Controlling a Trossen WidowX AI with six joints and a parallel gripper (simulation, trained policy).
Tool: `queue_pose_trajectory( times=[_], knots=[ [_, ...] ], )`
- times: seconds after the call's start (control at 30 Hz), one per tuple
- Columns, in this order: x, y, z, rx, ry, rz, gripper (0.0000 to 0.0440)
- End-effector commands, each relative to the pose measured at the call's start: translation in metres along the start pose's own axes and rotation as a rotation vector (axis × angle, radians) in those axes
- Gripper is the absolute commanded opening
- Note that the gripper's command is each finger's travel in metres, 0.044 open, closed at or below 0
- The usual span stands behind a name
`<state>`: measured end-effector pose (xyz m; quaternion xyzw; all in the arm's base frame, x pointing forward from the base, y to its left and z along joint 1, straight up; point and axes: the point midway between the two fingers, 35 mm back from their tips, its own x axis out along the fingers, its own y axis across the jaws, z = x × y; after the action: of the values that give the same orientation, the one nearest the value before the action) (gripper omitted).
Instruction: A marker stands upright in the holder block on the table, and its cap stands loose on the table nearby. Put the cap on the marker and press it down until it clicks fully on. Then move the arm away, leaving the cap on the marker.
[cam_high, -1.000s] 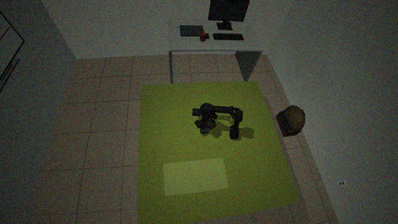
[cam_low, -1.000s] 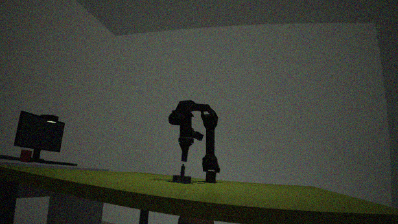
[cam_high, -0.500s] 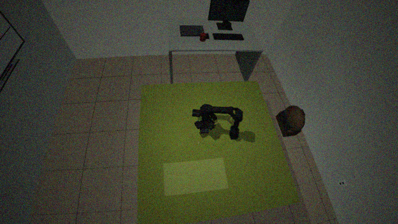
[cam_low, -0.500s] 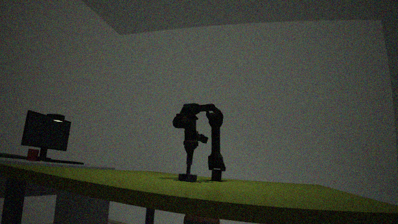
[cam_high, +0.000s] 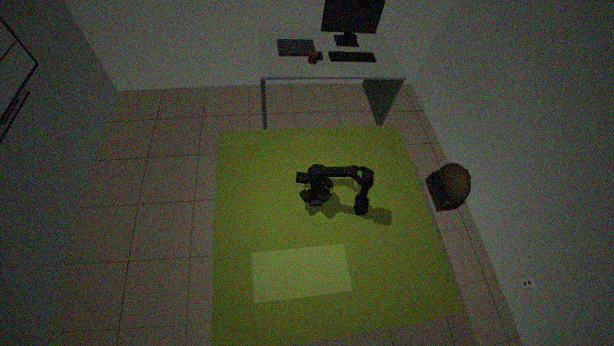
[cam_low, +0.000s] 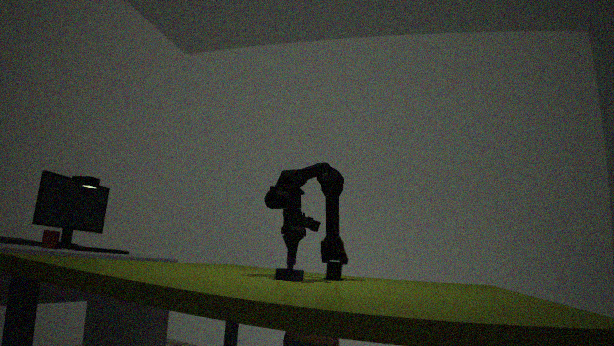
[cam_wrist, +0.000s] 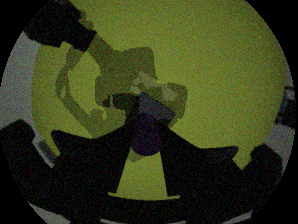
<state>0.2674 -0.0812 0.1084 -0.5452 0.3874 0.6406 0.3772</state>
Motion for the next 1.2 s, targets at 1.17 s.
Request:
queue_pose_trajectory(
  times=[1.17],
  knots=[
    [0.047, 0.010, -0.001, -0.121, 0.033, 0.024, 0.0060]
  ],
)
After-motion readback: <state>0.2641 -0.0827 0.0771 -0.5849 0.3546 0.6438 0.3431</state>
